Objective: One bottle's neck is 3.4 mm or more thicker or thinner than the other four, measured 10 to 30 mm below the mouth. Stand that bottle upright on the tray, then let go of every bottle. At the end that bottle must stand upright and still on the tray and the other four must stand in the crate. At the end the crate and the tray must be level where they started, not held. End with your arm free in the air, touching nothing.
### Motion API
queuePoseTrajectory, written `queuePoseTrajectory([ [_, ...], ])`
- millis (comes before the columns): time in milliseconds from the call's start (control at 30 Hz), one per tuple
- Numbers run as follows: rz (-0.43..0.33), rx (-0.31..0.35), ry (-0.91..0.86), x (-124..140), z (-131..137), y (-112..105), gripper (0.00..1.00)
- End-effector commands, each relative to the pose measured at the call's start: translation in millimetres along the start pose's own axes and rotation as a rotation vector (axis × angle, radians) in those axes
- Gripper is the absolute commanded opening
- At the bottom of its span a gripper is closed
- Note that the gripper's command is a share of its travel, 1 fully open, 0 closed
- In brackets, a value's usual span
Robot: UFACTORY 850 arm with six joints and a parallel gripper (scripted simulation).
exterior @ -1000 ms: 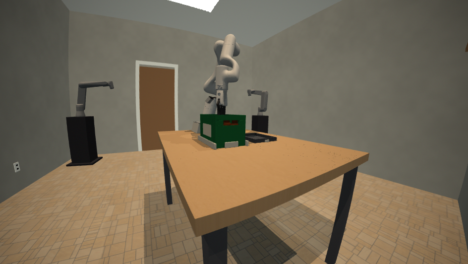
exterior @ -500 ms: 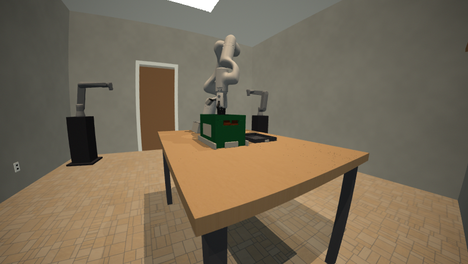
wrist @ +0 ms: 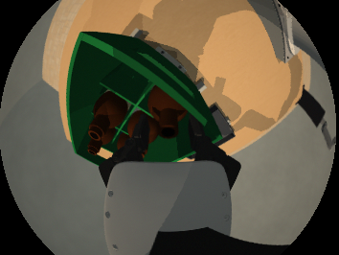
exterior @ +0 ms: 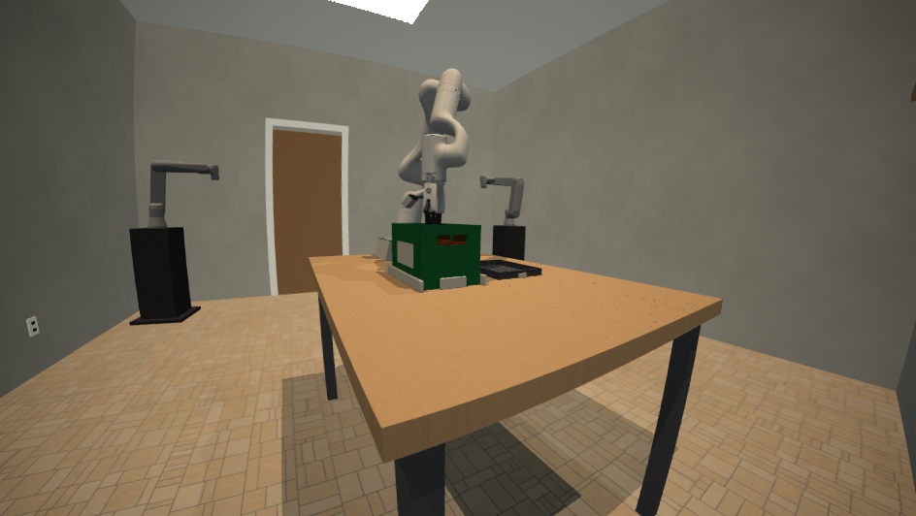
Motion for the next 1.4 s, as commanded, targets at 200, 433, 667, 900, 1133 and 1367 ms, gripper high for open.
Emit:
queuePoseTrajectory([
  [200, -0.001, -0.001, 0.000, 0.5, -0.5, -0.2, 0.65],
  [433, -0.001, -0.001, 0.000, 0.5, -0.5, -0.2, 0.65],
  [667, -0.001, -0.001, 0.000, 0.5, -0.5, -0.2, 0.00],
  [900, -0.001, -0.001, 0.000, 0.5, -0.5, -0.2, 0.00],
  [1133, -0.001, -0.001, 0.000, 0.5, -0.5, -0.2, 0.00],
  [1367, -0.001, -0.001, 0.000, 0.5, -0.5, -0.2, 0.00],
])
Point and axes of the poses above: the point where the finger pads meet when closed, its own y axis out along the fingers, its own z axis across the jaws, x = y × z, the point moved 6 cm from there along -y, back along the fingers, and after that the axes turned 12 degrees about y, right-handed, at the moved point
